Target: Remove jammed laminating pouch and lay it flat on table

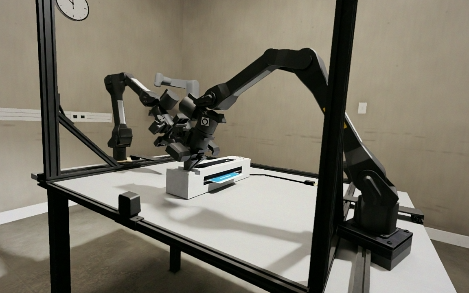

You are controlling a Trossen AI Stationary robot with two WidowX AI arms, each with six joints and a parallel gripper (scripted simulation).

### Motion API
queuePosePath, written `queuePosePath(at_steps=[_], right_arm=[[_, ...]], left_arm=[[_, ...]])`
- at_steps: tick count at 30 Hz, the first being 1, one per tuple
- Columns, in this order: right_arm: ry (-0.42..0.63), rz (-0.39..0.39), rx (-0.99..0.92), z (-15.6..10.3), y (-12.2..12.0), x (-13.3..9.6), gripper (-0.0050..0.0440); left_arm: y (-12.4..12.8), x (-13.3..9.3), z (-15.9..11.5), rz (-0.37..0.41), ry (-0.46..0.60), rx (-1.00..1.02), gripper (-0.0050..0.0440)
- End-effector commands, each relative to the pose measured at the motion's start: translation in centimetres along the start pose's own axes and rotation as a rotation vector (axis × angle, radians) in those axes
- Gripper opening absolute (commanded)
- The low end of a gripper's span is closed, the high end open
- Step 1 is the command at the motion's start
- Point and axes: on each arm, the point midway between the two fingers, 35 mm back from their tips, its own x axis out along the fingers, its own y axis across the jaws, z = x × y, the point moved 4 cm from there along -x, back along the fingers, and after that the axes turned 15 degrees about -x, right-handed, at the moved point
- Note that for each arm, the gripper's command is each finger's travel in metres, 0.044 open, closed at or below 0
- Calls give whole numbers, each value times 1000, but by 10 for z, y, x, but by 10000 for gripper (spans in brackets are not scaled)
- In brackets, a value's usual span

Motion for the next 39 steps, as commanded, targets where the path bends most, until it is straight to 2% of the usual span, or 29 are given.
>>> queuePosePath(at_steps=[1,8,9,12,13,39], right_arm=[[3,-2,3,0,0,4,-50],[3,-2,3,0,0,4,-50],[-23,-7,0,9,-2,-20,-50],[0,-2,3,11,-3,-48,-50],[3,-2,3,12,-3,-51,-50],[3,-2,3,12,-3,-51,-50]], left_arm=[[6,-4,2,22,-5,1,268],[6,-4,2,22,-5,1,268],[6,-4,2,22,-5,1,268],[6,-4,2,22,-5,1,268],[6,-4,2,22,-5,1,268],[6,-4,2,22,-5,1,268]])
